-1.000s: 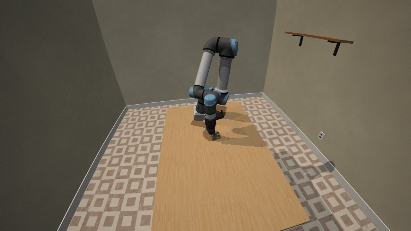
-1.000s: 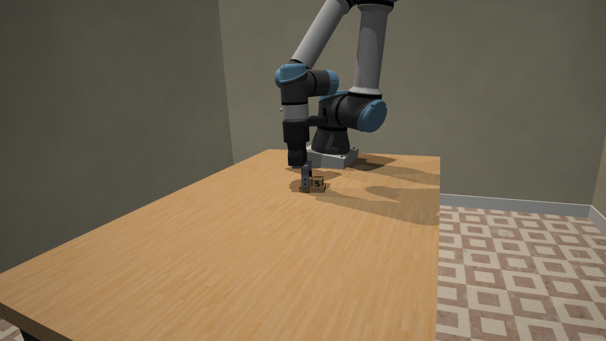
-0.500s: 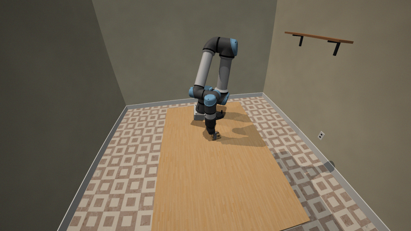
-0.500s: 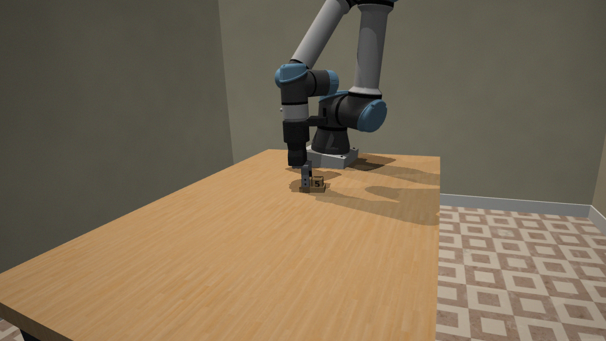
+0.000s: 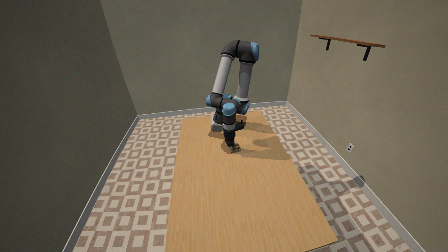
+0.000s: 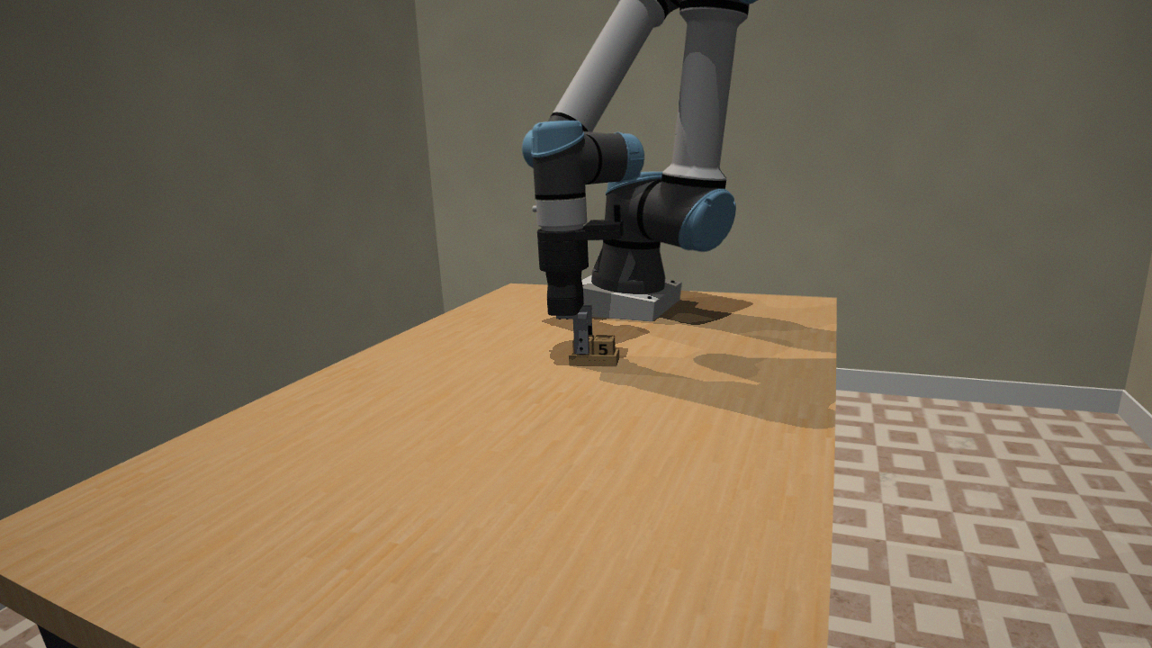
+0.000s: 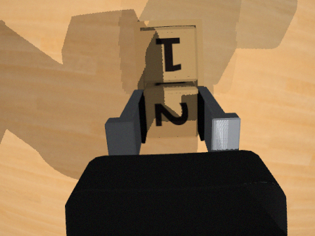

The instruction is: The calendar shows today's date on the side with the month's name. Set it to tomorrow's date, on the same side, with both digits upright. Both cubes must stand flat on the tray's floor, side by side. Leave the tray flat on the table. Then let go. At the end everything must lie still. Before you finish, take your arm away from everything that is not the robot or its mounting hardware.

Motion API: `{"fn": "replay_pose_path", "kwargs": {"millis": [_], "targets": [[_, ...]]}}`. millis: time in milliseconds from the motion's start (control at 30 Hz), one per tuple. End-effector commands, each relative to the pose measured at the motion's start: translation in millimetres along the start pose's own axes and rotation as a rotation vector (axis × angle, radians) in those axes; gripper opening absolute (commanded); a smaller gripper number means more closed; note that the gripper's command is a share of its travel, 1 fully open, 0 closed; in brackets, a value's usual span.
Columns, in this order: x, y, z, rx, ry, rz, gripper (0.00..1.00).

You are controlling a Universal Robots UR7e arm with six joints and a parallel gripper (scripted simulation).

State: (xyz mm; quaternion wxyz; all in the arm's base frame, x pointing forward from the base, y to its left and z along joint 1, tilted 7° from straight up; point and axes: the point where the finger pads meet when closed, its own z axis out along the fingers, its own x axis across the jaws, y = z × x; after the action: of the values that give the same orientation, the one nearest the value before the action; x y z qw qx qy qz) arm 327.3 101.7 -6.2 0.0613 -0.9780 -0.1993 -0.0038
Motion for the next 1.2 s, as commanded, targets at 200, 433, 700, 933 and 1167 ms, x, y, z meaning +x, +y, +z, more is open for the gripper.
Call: {"fn": "replay_pose_path", "kwargs": {"millis": [200, 433, 700, 933, 1167], "targets": [[0.3, 0.2, -0.3, -0.001, 0.001, 0.000, 0.57], [0.3, 0.2, -0.3, -0.001, 0.001, 0.000, 0.57], [0.3, 0.2, -0.3, -0.001, 0.001, 0.000, 0.57], [0.3, 0.2, -0.3, -0.001, 0.001, 0.000, 0.57], [0.3, 0.2, -3.2, -0.001, 0.001, 0.000, 0.57]]}}
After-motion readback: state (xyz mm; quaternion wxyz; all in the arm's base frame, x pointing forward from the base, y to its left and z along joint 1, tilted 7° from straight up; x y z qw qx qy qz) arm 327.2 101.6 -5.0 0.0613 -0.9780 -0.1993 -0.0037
